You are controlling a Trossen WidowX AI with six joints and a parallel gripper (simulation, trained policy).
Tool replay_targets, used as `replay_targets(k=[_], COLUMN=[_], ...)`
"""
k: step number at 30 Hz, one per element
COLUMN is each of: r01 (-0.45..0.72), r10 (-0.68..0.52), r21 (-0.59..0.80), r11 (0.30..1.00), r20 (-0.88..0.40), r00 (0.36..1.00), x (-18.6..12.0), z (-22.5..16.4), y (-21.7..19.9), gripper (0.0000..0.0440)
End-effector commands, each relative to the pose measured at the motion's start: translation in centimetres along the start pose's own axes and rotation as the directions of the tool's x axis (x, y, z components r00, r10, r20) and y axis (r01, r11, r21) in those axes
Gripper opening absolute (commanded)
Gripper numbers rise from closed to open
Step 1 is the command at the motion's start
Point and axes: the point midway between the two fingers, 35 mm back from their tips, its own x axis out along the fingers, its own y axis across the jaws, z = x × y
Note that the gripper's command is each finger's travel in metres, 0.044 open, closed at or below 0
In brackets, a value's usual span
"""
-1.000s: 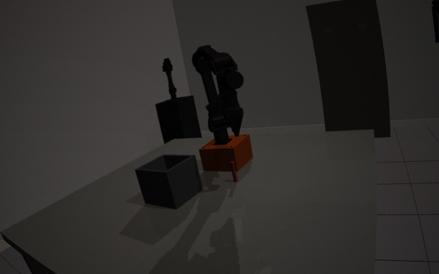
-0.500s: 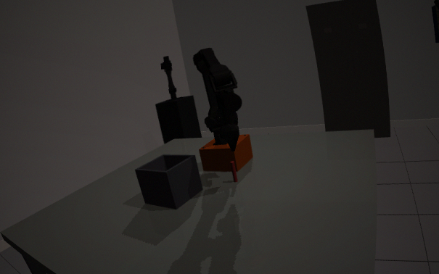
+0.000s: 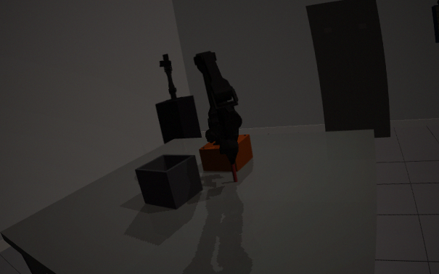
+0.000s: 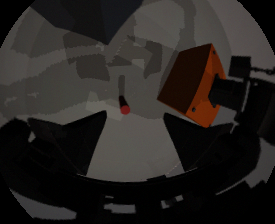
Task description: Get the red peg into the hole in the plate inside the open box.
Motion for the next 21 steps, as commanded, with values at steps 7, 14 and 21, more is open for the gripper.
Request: replay_targets(k=[7, 14, 21], r01=[-0.007, -0.017, -0.031], r10=[0.005, 0.015, 0.029], r21=[0.053, 0.079, 0.062], r11=[0.999, 0.997, 0.998], r20=[0.021, 0.028, 0.025], r00=[1.0, 0.999, 0.999], x=[3.3, 5.1, 6.1], z=[0.6, 0.7, 0.4], y=[0.0, 0.4, 1.2], gripper=[0.0408, 0.036, 0.021])
